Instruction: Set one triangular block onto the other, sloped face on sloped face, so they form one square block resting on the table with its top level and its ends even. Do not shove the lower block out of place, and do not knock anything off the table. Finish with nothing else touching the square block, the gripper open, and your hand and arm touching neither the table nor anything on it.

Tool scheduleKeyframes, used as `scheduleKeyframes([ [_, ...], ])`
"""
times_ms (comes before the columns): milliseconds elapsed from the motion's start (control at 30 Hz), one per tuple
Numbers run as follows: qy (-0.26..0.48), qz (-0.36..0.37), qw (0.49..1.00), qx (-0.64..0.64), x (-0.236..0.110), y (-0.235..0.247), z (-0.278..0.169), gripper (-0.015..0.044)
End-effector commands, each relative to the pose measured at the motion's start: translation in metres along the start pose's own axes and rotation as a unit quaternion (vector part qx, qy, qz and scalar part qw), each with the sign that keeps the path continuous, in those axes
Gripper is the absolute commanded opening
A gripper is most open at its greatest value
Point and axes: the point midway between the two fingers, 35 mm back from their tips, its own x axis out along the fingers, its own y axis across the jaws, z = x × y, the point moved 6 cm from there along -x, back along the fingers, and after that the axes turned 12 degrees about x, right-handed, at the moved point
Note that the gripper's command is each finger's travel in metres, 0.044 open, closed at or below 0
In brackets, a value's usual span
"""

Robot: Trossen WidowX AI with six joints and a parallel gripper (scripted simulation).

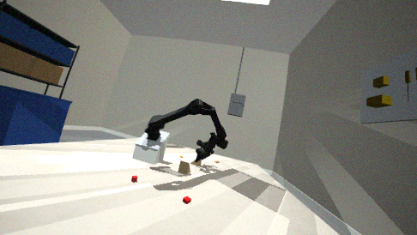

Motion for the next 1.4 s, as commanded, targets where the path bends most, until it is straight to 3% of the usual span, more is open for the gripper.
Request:
scheduleKeyframes([
  [0,0.0,0.005,1.0,-0.004,0.011,0.001,0.002,0.044],
  [333,0.0,0.005,1.0,-0.004,0.024,0.003,0.005,0.044],
  [633,0.0,0.005,1.0,-0.004,0.024,0.003,0.005,0.0204],
  [867,0.0,0.005,1.0,-0.004,0.024,0.003,0.005,0.0157],
  [1067,-0.001,0.004,1.0,-0.002,0.021,0.003,0.006,0.0],
  [1367,0.002,0.003,1.0,-0.002,0.021,0.003,0.006,0.0],
])
